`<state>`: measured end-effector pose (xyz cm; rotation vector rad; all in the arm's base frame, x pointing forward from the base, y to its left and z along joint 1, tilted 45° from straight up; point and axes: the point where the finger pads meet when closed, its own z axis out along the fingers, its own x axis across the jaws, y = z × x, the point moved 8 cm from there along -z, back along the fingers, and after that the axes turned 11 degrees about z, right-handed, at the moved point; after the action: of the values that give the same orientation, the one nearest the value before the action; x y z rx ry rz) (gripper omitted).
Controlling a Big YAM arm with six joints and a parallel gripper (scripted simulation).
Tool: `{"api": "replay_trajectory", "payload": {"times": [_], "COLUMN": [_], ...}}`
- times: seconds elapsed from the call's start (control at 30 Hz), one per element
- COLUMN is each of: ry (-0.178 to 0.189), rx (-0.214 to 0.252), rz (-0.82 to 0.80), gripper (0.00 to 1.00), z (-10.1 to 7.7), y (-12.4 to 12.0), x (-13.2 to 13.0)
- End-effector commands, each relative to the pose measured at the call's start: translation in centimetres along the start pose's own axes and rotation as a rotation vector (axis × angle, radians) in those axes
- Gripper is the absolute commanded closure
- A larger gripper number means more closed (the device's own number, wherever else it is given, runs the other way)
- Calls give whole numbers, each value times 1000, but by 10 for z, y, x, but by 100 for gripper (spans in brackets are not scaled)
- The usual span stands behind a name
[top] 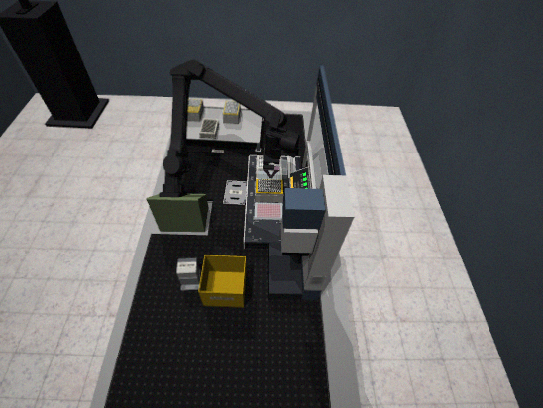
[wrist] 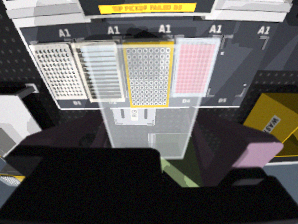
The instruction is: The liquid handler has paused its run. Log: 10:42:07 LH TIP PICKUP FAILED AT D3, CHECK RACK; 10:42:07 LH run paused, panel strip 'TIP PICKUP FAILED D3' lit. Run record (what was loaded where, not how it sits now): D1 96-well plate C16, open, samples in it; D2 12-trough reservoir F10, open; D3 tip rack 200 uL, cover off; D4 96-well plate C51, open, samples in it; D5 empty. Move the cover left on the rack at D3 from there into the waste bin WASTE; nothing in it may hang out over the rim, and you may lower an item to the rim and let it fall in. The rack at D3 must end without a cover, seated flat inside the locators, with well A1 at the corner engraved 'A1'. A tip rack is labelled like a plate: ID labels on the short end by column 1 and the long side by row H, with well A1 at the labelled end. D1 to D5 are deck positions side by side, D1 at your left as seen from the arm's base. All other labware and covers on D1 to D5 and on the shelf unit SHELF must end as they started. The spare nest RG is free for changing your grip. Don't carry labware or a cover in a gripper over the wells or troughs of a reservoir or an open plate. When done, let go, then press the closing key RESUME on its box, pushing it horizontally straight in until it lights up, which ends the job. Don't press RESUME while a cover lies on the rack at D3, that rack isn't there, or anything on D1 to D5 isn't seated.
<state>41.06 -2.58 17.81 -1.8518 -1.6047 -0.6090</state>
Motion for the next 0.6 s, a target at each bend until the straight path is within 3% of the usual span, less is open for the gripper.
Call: {"api": "replay_trajectory", "payload": {"times": [0.0,0.07,0.1,0.13,0.57], "ry": [-9,-9,-7,-9,-11], "rx": [-43,-43,-20,-41,-44], "rz": [-41,-41,-38,-40,-41], "gripper": [100,100,100,100,100], "z": [-25,-25,-18,-28,-51], "y": [8,8,5,9,8], "x": [7,7,7,7,7]}}
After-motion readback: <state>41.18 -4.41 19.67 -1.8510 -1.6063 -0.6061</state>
